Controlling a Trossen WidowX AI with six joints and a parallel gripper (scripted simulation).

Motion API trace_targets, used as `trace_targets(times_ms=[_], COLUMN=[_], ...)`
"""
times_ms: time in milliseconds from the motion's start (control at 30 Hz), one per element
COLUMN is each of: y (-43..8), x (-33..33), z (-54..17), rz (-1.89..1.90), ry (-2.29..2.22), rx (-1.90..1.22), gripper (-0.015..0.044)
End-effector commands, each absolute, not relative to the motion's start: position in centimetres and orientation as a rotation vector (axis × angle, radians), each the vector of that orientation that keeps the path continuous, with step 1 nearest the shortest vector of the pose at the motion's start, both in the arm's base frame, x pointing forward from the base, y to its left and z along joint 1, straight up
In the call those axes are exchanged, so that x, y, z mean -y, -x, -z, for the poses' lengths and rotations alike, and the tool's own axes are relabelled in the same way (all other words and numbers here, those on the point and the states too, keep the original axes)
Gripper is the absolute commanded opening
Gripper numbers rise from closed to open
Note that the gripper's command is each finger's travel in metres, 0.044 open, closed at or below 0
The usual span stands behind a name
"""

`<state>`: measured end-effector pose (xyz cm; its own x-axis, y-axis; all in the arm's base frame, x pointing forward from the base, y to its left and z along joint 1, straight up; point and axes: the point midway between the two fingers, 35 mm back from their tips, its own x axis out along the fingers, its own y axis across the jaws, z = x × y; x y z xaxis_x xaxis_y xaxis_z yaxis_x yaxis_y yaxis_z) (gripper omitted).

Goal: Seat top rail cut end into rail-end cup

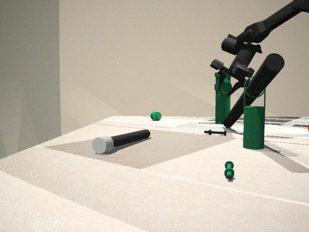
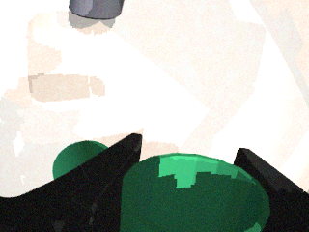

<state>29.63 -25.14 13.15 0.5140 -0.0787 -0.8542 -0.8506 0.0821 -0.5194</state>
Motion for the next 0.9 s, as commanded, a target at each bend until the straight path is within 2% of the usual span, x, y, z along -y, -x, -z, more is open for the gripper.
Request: trace_targets(times_ms=[0,467,767,867], y=[-29.6,-30.0,-30.2,-30.6], x=[25.1,22.8,21.2,19.9], z=[-13.2,-15.5,-16.6,-17.6], rz=[-0.706,-0.698,-0.692,-0.598], ry=[1.383,1.374,1.363,1.204], rx=[-0.883,-0.894,-0.894,-0.944], gripper=[0.0079,0.0440,0.0440,0.0440])
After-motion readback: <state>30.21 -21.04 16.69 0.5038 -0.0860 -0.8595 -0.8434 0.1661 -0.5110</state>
